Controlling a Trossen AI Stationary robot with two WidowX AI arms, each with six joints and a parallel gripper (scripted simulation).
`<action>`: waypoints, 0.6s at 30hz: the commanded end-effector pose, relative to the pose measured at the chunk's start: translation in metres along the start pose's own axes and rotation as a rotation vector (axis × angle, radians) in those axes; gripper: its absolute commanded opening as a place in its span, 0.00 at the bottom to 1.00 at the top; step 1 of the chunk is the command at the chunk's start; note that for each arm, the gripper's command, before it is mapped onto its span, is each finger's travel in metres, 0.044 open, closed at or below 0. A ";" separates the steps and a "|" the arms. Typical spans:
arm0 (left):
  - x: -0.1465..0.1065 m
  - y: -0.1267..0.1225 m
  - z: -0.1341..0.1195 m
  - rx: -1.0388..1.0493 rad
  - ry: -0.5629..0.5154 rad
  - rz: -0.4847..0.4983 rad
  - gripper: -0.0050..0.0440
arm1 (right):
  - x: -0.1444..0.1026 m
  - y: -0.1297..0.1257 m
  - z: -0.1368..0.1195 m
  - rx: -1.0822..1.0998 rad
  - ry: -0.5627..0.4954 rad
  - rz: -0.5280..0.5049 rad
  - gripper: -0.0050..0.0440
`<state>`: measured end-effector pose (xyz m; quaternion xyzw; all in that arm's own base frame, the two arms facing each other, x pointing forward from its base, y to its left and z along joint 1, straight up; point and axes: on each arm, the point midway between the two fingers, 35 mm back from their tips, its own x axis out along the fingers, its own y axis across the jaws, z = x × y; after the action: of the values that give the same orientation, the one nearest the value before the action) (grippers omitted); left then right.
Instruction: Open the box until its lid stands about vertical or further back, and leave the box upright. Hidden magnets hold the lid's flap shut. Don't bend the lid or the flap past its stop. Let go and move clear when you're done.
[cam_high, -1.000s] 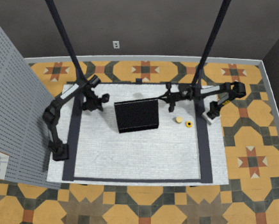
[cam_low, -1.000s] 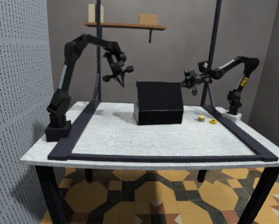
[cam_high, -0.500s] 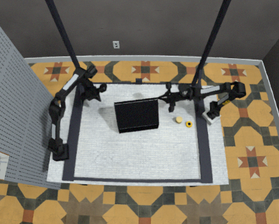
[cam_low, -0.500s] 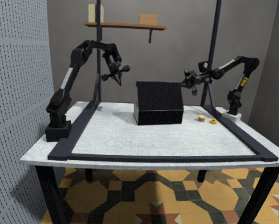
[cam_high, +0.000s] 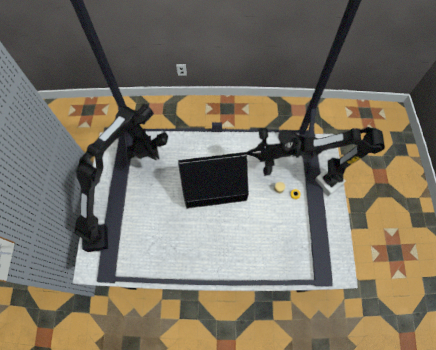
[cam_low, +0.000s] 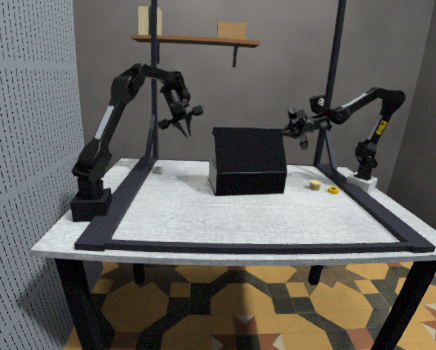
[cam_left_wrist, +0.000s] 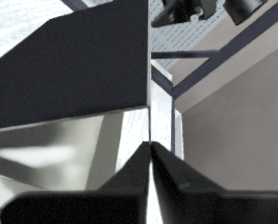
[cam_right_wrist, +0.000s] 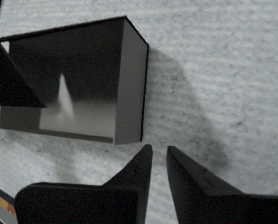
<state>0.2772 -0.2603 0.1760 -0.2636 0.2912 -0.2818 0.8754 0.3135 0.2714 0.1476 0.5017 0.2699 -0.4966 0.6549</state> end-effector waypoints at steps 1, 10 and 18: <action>-0.002 -0.006 0.007 0.003 -0.018 -0.017 0.11 | 0.033 -0.013 -0.012 0.010 -0.016 -0.022 0.35; -0.002 -0.006 0.007 0.003 -0.018 -0.017 0.11 | 0.033 -0.013 -0.015 0.021 -0.001 -0.009 0.79; -0.002 -0.006 0.007 0.003 -0.018 -0.017 0.11 | 0.033 -0.013 -0.014 0.018 -0.002 -0.010 1.00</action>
<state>0.2772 -0.2603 0.1760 -0.2636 0.2912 -0.2818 0.8754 0.3137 0.2707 0.0976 0.4914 0.2676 -0.5117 0.6520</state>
